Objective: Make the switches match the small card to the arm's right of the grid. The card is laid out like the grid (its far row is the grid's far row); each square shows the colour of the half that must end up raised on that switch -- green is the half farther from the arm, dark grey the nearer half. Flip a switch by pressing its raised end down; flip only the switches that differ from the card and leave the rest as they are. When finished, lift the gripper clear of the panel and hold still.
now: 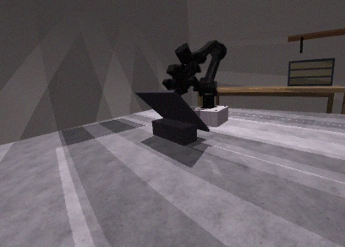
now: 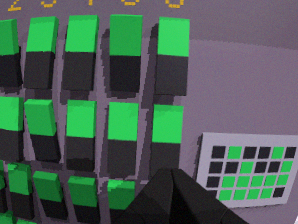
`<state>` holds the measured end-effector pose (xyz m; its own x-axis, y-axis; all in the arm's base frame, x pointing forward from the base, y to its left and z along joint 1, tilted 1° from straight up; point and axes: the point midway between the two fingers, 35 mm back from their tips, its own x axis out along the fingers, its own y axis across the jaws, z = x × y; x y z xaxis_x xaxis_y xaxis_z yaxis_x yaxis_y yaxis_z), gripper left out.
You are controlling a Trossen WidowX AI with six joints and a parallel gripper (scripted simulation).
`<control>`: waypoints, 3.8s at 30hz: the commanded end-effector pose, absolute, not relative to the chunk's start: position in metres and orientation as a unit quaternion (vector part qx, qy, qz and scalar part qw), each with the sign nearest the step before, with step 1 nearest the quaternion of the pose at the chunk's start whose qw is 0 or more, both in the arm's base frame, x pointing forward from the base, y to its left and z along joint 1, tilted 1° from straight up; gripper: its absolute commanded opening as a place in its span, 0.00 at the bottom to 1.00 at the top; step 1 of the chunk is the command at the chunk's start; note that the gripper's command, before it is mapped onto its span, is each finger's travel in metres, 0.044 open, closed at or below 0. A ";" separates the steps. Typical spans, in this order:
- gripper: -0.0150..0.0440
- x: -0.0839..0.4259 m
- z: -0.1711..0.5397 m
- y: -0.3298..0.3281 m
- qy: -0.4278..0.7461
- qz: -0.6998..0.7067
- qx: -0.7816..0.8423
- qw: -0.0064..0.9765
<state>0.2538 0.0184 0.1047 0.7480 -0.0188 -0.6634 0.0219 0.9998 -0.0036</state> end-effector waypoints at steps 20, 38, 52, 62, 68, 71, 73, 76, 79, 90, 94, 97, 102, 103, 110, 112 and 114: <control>0.25 0.265 0.090 0.018 0.358 -0.009 0.001 0.934; 0.25 0.265 0.090 0.018 0.358 -0.009 0.001 0.934; 0.25 0.266 0.089 0.018 0.357 -0.009 0.001 0.934; 0.25 0.267 0.088 0.018 0.357 -0.009 0.001 0.934; 0.25 0.268 0.087 0.018 0.357 -0.009 0.001 0.934; 0.25 0.268 0.087 0.018 0.357 -0.009 0.001 0.934; 0.25 0.268 0.087 0.018 0.357 -0.009 0.001 0.934; 0.25 0.268 0.086 0.018 0.357 -0.009 0.001 0.934; 0.25 0.269 0.086 0.018 0.357 -0.009 0.001 0.934; 0.25 0.249 0.110 0.020 0.364 -0.010 0.002 0.931; 0.25 0.224 0.130 0.019 0.371 -0.009 0.001 0.929; 0.25 0.222 0.131 0.019 0.371 -0.009 0.001 0.929; 0.25 0.220 0.124 0.035 0.381 -0.009 0.006 0.924; 0.25 0.219 0.121 0.041 0.385 -0.009 0.007 0.923; 0.25 0.206 0.106 0.083 0.386 -0.011 0.007 0.922; 0.25 0.200 0.103 0.095 0.380 -0.009 0.006 0.925; 0.25 0.196 0.101 0.103 0.374 -0.007 0.005 0.928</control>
